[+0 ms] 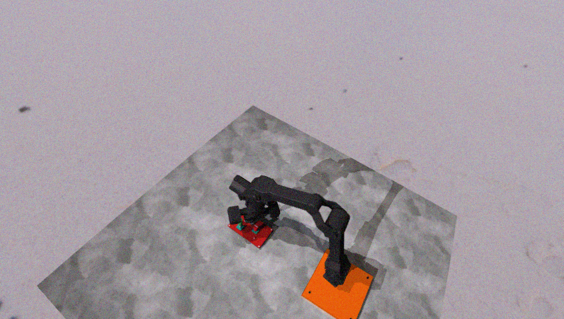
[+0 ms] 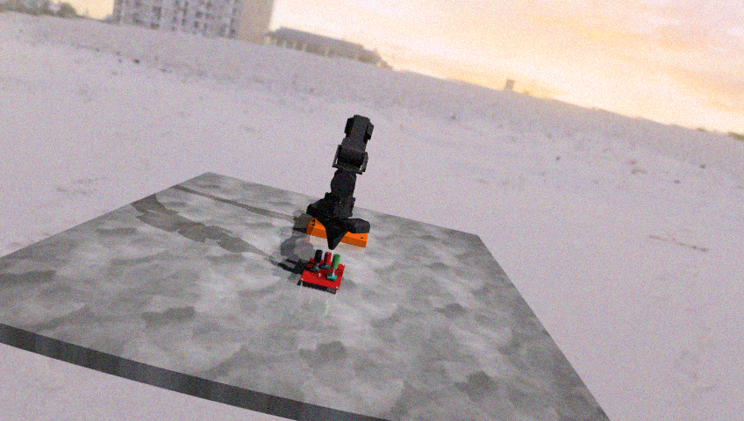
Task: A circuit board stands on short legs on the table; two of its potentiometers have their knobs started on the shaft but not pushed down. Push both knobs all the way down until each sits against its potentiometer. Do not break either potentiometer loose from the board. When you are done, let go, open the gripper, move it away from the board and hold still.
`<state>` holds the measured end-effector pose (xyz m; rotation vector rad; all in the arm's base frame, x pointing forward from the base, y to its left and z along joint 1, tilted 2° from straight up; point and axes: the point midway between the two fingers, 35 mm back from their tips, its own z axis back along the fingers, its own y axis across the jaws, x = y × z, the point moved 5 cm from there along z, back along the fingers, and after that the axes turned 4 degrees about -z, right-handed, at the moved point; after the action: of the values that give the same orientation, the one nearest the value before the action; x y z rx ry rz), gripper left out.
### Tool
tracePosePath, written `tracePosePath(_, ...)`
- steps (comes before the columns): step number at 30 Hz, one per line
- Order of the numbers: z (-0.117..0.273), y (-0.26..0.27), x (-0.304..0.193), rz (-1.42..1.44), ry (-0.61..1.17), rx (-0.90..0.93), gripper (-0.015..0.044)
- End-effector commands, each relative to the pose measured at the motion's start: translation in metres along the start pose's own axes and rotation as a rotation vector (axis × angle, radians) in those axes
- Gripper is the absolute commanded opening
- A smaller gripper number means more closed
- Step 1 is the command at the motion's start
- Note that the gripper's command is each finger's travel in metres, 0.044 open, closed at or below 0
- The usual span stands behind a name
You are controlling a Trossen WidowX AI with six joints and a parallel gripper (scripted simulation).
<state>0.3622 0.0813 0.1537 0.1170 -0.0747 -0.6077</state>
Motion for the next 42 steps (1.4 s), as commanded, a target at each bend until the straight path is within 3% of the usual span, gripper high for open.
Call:
tracePosePath(1,0.006,0.007,0.004,-0.115,0.001,0.004,0.0000)
tracePosePath(35,0.043,0.048,0.016,-1.295,-0.019,-0.081,0.0000)
tracePosePath(42,0.042,0.049,0.017,-1.346,-0.023,-0.084,0.0000)
